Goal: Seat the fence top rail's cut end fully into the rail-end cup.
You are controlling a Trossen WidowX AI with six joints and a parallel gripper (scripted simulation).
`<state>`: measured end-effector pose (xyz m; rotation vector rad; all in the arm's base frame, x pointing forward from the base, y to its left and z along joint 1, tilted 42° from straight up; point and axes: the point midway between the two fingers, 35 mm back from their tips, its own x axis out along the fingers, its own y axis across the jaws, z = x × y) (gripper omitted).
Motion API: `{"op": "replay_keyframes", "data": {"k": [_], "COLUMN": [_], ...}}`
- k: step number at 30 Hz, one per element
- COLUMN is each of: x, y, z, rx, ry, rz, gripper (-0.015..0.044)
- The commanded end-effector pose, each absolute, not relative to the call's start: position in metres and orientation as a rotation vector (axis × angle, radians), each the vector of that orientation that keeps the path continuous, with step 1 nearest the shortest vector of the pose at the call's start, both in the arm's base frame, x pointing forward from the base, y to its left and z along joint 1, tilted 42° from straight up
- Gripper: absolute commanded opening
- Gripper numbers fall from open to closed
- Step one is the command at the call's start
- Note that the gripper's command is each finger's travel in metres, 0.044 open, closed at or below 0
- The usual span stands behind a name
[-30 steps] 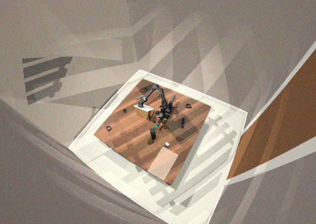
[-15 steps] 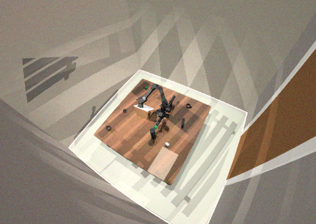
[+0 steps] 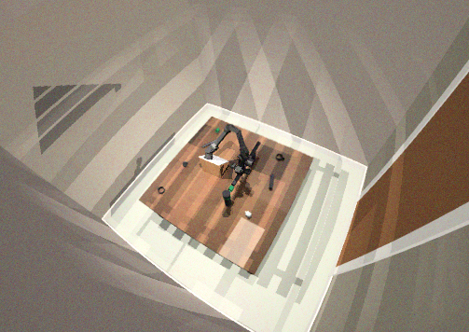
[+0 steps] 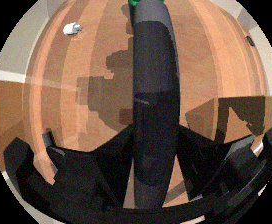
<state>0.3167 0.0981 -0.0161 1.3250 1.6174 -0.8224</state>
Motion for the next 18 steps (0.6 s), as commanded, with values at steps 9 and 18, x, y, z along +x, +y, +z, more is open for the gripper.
{"op": "replay_keyframes", "data": {"k": [9, 18], "x": [0.3233, 0.3255], "y": [0.0906, 0.0876], "z": [-0.0132, -0.0129], "rx": [1.326, 1.325], "ry": [1.606, 1.606], "rz": [-0.819, -0.819], "gripper": [0.0, 0.0]}}
